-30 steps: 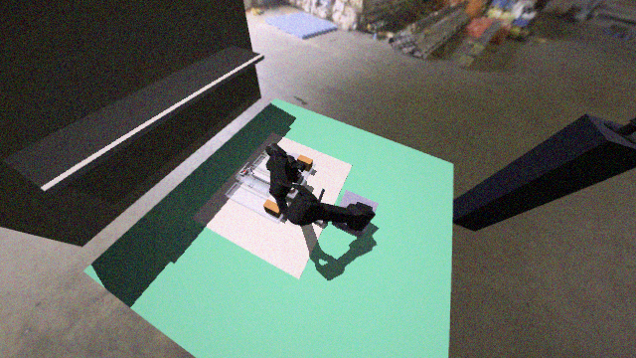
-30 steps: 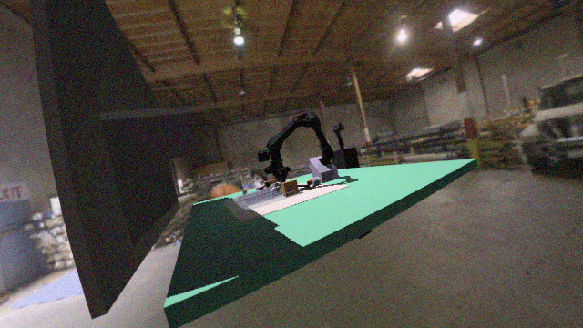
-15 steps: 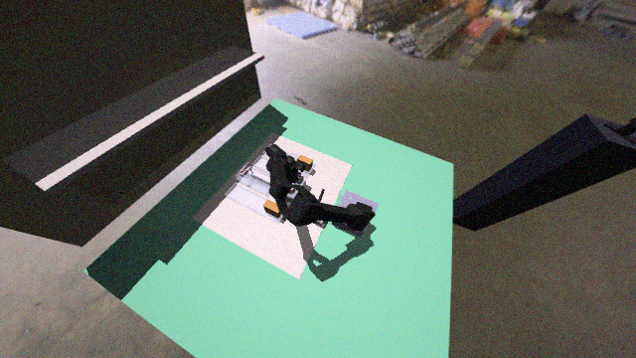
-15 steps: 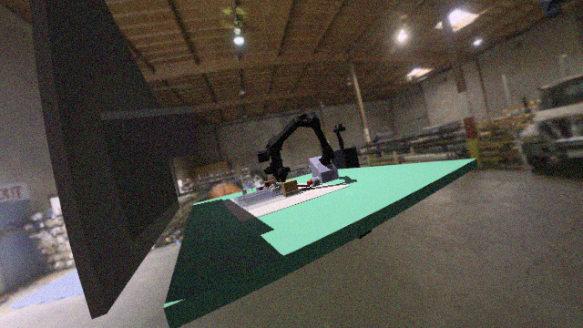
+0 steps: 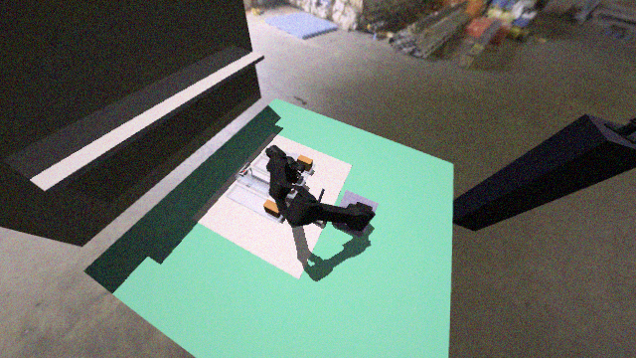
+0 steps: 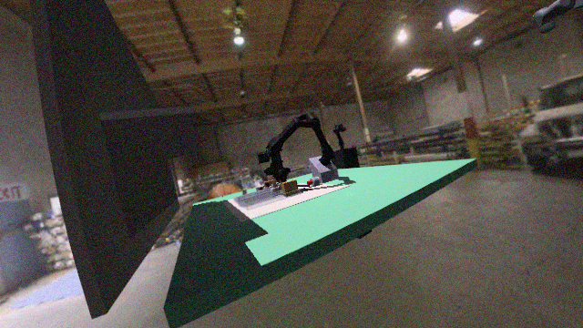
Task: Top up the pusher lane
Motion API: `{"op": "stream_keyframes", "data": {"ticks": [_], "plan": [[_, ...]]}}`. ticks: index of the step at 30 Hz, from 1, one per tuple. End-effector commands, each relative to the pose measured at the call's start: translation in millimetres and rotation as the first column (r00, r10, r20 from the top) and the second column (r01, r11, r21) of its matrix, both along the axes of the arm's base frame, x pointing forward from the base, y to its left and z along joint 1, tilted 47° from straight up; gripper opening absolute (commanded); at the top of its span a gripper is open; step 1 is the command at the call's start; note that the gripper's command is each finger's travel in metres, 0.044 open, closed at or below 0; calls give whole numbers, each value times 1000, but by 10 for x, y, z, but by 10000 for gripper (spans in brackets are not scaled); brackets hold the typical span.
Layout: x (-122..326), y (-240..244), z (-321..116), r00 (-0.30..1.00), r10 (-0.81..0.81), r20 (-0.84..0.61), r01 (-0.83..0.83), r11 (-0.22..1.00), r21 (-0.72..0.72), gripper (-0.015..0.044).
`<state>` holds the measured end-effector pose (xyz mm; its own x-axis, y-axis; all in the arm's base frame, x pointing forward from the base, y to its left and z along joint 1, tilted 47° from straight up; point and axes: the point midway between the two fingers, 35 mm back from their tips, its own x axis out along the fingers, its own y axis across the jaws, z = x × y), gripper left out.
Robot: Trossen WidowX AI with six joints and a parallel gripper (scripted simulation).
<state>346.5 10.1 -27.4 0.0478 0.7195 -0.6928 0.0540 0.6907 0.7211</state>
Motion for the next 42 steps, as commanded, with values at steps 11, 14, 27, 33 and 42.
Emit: {"op": "stream_keyframes", "data": {"ticks": [11,14,27,33,42], "plan": [[40,35,-21,1000,-4,17,4,1000,4,0],[39,41,-27,1000,-4,17,4,1000,4,0],[33,70,-54,1000,-4,17,4,1000,4,0],[31,84,-66,1000,-4,17,4,1000,4,0],[26,104,-84,1000,-4,17,4,1000,5,0]]}}
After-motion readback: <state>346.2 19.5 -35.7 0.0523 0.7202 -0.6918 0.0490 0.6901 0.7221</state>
